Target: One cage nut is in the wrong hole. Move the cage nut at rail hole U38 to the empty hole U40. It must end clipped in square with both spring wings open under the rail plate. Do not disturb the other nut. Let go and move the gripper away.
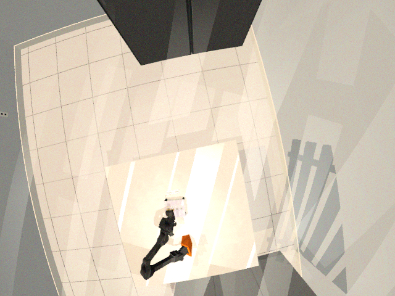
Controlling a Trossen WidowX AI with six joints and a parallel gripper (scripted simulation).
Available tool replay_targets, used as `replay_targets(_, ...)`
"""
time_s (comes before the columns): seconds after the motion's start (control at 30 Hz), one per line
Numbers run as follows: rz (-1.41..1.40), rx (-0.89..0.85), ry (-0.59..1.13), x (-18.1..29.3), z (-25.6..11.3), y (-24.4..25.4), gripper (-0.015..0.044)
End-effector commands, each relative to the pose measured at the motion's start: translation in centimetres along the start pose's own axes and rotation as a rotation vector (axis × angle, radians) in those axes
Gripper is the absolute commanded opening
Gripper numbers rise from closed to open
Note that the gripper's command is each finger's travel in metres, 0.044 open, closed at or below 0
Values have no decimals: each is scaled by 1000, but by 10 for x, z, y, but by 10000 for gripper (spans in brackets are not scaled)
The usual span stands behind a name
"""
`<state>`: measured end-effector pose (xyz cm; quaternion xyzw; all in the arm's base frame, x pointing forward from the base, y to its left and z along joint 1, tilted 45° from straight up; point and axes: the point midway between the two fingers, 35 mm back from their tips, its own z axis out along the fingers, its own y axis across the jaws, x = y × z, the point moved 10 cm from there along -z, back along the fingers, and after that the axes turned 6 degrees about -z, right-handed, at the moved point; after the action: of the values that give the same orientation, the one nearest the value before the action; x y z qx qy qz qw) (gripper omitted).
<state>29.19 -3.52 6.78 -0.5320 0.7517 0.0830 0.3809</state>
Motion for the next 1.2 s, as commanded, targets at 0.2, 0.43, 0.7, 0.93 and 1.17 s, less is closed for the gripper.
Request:
replay_targets(0.2, -4, -8, -5, -1, 0, -2, 30)
replay_targets(0.43, -4, -15, -6, -1, 0, -3, 30)
replay_targets(0.7, -4, -20, -7, -1, 0, -5, 30)
replay_targets(0.93, -4, -27, -7, -1, 0, -6, 30)
replay_targets(1.17, -4, -33, -8, -1, 0, -7, 30)
